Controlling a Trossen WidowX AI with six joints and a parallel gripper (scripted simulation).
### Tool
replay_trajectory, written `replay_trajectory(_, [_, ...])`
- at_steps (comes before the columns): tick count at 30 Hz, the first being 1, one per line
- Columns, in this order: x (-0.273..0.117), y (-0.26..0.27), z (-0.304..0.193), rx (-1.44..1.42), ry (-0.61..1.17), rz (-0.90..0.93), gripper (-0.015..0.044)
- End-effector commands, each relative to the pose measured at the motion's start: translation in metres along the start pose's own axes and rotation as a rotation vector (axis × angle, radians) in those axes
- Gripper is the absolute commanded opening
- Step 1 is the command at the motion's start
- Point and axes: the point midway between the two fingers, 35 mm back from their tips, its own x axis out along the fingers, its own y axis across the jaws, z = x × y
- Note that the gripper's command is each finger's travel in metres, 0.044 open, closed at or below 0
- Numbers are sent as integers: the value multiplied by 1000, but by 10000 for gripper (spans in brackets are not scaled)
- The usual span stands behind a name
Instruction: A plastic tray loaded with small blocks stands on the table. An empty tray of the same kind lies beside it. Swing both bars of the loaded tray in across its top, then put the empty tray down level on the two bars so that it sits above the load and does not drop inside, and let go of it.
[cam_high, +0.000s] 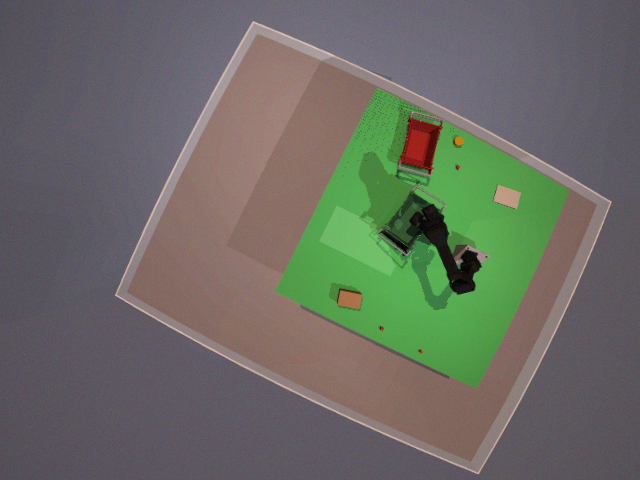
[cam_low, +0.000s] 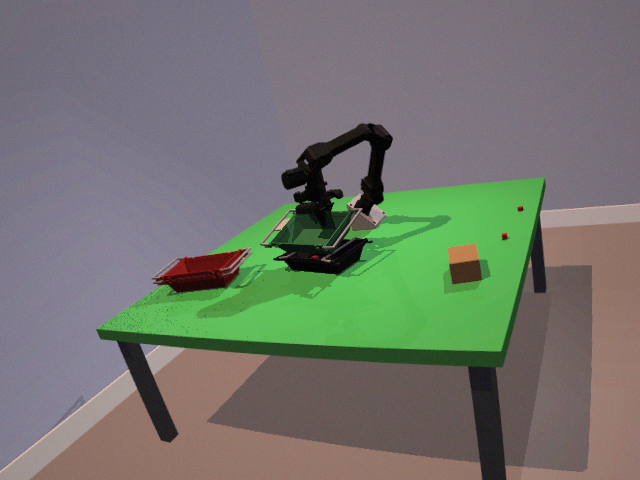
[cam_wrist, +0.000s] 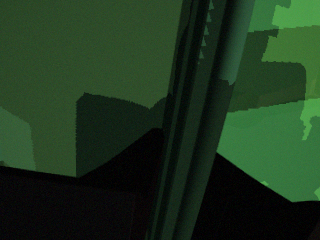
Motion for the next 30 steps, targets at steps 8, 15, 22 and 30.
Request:
replay_trajectory(8, [11, -7, -3, 4, 1, -18, 0])
replay_trajectory(15, [11, -7, -3, 4, 1, -18, 0])
replay_trajectory(22, [11, -7, -3, 4, 1, -18, 0])
replay_trajectory(30, [11, -7, -3, 4, 1, -18, 0])
